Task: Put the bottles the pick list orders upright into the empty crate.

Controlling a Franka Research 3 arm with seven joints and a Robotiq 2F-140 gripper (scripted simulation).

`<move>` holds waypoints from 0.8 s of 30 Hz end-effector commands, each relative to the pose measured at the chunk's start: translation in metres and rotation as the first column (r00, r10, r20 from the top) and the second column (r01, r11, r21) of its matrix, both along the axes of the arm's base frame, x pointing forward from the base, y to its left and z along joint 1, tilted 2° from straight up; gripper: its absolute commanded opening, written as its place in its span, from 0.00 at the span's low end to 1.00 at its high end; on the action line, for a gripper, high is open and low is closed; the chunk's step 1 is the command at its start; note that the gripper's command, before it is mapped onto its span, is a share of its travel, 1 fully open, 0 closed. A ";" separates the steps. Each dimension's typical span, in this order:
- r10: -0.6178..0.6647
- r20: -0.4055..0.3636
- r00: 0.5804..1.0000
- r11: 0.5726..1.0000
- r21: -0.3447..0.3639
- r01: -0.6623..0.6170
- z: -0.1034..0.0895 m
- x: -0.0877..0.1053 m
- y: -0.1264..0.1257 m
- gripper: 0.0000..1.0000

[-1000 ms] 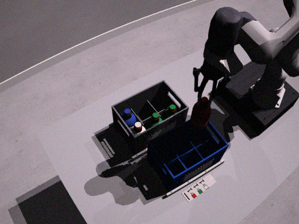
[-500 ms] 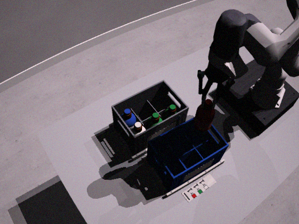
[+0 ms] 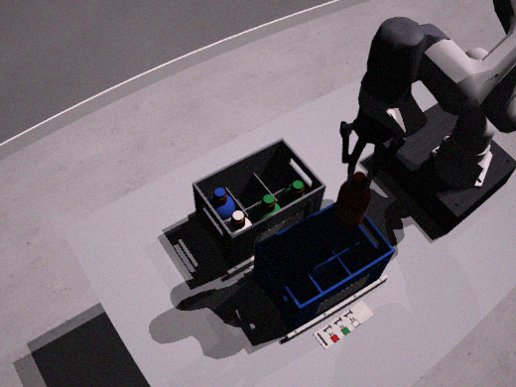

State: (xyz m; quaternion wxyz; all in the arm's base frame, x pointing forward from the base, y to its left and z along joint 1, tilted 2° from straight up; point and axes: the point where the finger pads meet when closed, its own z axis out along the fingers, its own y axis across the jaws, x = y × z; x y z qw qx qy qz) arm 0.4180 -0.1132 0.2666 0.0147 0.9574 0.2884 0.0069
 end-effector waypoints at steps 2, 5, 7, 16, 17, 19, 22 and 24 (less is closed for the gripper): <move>-0.005 0.010 1.000 1.000 -0.004 0.005 0.005 0.004 -0.002 0.00; -0.005 0.010 1.000 1.000 -0.004 0.005 0.005 0.004 -0.002 0.00; -0.005 0.010 1.000 1.000 -0.004 0.005 0.005 0.005 -0.002 0.00; -0.005 0.010 1.000 1.000 -0.004 0.005 0.005 0.005 -0.004 0.00; -0.005 0.010 1.000 1.000 -0.004 0.005 0.005 0.006 -0.004 0.00; -0.005 0.010 1.000 1.000 -0.004 0.005 0.005 0.006 -0.004 0.00; -0.005 0.010 1.000 1.000 -0.004 0.005 0.005 0.006 -0.004 0.00; -0.005 0.010 1.000 1.000 -0.004 0.005 0.005 0.006 -0.005 0.00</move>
